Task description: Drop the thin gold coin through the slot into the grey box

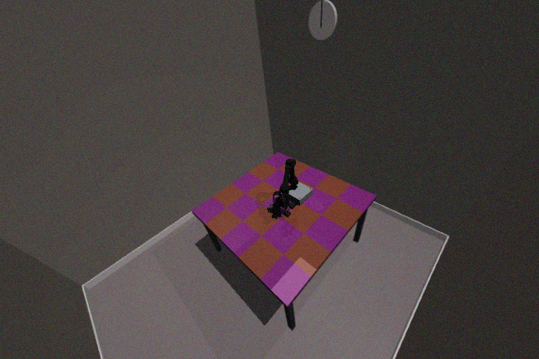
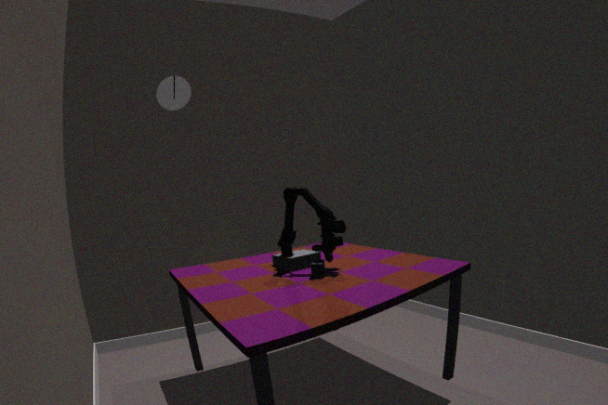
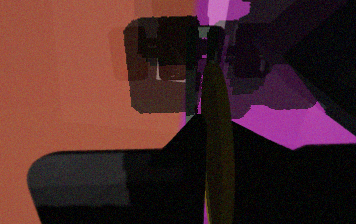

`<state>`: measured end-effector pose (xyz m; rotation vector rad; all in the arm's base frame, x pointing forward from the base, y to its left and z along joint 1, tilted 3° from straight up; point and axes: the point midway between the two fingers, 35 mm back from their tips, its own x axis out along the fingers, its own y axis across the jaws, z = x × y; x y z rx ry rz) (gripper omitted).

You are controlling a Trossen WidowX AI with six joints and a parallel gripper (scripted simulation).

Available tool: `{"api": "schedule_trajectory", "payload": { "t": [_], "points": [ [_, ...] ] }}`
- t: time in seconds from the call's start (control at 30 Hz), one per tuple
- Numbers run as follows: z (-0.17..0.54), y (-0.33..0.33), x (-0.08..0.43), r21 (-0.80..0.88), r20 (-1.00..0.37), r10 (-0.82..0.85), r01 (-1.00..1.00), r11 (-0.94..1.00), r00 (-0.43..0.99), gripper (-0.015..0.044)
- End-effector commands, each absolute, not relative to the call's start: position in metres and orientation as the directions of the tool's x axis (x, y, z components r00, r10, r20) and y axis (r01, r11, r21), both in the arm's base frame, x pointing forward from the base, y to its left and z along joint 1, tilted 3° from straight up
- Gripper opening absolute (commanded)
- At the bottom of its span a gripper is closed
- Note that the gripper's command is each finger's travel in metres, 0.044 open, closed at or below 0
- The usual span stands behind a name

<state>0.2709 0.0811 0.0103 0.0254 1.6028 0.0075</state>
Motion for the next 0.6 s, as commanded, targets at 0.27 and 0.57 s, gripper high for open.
{"api": "schedule_trajectory", "payload": {
  "t": [0.27, 0.57],
  "points": [
    [0.041, 0.080, 0.272, 0.017, -0.999, 0.018, 0.026, 1.000, -0.030, 0.0000],
    [0.061, 0.079, 0.270, 0.013, -0.999, 0.014, 0.032, 0.999, -0.033, 0.0000]
  ]
}}
